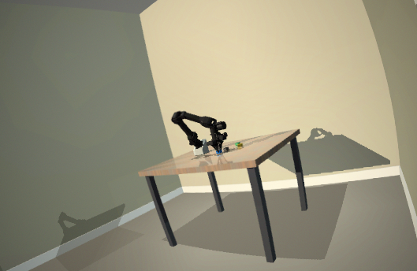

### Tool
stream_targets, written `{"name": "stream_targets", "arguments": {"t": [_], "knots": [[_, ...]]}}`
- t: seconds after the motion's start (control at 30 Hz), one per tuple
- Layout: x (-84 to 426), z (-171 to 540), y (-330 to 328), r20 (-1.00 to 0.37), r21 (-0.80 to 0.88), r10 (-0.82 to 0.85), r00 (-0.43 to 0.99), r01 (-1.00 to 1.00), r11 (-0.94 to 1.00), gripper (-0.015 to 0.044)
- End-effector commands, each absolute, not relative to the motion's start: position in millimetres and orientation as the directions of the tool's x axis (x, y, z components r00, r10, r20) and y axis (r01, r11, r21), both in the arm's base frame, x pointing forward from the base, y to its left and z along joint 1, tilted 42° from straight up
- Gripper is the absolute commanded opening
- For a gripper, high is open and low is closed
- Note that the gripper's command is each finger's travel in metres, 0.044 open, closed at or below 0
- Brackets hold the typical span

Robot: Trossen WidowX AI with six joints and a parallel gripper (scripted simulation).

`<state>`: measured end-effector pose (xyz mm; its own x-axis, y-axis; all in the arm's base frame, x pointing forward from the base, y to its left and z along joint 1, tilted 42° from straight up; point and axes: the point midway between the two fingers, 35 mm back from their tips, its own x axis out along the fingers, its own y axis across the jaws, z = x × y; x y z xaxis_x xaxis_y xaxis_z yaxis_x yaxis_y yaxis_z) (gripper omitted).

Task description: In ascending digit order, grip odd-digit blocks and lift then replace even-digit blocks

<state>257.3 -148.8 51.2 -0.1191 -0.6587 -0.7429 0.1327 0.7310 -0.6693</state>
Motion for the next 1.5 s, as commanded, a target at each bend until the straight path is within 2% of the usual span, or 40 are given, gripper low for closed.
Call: {"name": "stream_targets", "arguments": {"t": [0.0, 0.33, 0.7, 1.13, 1.3, 1.47], "knots": [[255.4, 47.2, -152.9, -0.739, -0.673, -0.662, -0.123, 0.126, 0.729, 0.012], [255.4, 47.0, -153.0, -0.739, -0.673, -0.662, -0.123, 0.126, 0.729, 0.012], [255.4, 47.0, -153.0, -0.739, -0.673, -0.662, -0.123, 0.126, 0.729, 0.04], [267.4, 69.3, -119.4, -0.747, -0.664, -0.654, -0.117, 0.126, 0.737, 0.04], [306.1, 34.4, -41.7, -0.783, -0.622, -0.615, -0.097, 0.121, 0.773, 0.04], [316.2, 1.0, 29.7, -0.792, -0.61, -0.602, -0.101, 0.118, 0.783, 0.04]]}}
